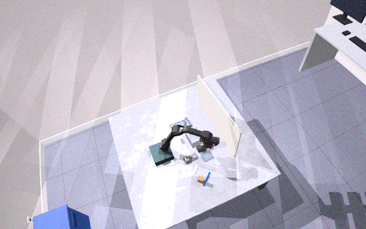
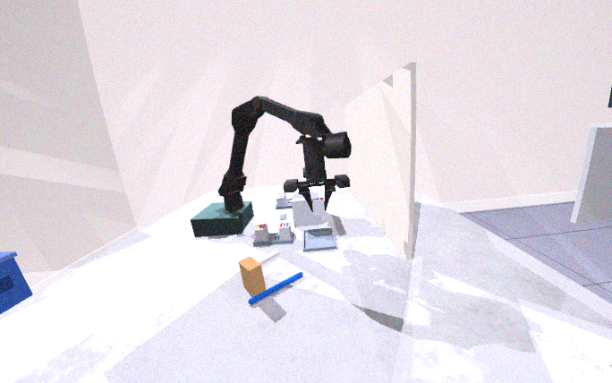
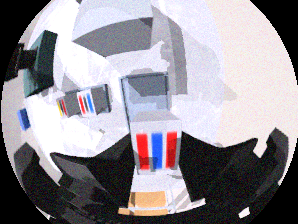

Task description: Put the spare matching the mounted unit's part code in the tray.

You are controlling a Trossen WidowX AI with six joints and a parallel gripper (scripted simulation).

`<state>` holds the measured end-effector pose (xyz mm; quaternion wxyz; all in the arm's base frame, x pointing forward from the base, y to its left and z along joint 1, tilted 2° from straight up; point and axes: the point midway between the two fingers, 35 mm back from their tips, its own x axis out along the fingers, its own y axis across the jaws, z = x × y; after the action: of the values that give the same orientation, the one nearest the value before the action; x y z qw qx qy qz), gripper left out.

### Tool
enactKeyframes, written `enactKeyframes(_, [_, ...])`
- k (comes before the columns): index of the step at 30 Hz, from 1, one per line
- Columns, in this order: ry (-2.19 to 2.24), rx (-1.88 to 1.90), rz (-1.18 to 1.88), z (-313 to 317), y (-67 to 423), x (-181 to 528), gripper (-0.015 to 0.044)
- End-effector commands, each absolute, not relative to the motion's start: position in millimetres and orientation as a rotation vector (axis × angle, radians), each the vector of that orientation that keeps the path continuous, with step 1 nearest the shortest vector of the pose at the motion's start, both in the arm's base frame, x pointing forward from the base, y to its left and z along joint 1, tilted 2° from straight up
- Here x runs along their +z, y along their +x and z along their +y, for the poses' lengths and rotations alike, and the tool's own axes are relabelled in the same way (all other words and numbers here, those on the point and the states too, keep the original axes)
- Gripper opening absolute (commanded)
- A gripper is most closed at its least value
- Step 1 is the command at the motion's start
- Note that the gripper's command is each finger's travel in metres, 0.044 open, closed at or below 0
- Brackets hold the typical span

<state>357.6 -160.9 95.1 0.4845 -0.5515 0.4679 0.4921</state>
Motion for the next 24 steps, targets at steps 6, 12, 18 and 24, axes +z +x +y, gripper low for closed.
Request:
enactKeyframes(6, [-1.341, 1.207, 1.137, -160.4, 357.0, 85.3, 0.0])
enactKeyframes(12, [-1.341, 1.207, 1.137, -160.5, 357.3, 79.9, 0.0])
enactKeyframes(18, [-1.341, 1.207, 1.137, -160.6, 357.5, 74.4, 0.0])
enactKeyframes(24, [-1.341, 1.207, 1.137, -160.7, 357.5, 69.0, 0.0])
